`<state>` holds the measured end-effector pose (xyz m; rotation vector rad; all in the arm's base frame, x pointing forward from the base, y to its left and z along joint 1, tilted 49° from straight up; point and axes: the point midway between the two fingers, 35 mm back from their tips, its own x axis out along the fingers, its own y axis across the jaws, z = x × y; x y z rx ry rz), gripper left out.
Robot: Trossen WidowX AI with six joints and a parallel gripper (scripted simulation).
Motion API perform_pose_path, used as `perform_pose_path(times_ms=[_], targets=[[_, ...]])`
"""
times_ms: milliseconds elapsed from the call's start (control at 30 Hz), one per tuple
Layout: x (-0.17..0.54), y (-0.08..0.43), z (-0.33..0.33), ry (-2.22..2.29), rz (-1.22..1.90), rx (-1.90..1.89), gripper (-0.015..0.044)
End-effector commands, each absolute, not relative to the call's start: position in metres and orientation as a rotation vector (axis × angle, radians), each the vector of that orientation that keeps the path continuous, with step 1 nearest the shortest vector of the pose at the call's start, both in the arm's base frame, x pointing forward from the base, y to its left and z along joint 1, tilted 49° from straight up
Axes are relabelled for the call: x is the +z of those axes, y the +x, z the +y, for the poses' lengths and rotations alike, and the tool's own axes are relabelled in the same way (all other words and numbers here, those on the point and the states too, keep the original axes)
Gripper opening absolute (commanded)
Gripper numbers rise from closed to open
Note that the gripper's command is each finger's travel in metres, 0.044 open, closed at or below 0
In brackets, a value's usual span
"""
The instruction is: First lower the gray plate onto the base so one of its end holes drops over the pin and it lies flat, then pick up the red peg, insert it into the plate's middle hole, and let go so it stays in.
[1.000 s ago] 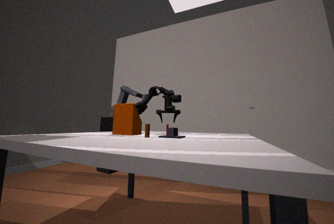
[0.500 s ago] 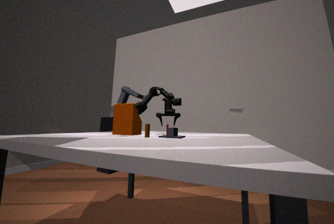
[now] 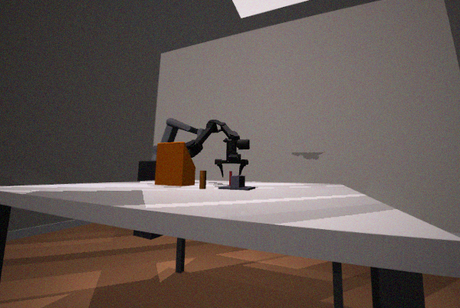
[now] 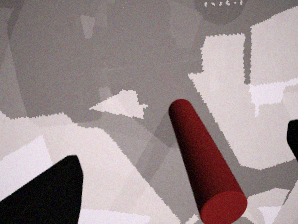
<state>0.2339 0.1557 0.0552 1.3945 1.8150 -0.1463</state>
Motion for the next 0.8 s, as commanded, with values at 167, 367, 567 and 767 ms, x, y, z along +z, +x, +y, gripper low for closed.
perform_pose_path(times_ms=[167, 367, 567, 767], targets=[[0.0517, 0.2310, 0.1578, 1.397, 1.822, -0.154, 0.0256], [0.0517, 0.2310, 0.1578, 1.397, 1.822, -0.154, 0.0099], [0.0517, 0.2310, 0.1578, 1.397, 1.822, -0.154, 0.0000], [0.0517, 0.2310, 0.1578, 1.397, 1.822, -0.154, 0.0000]])
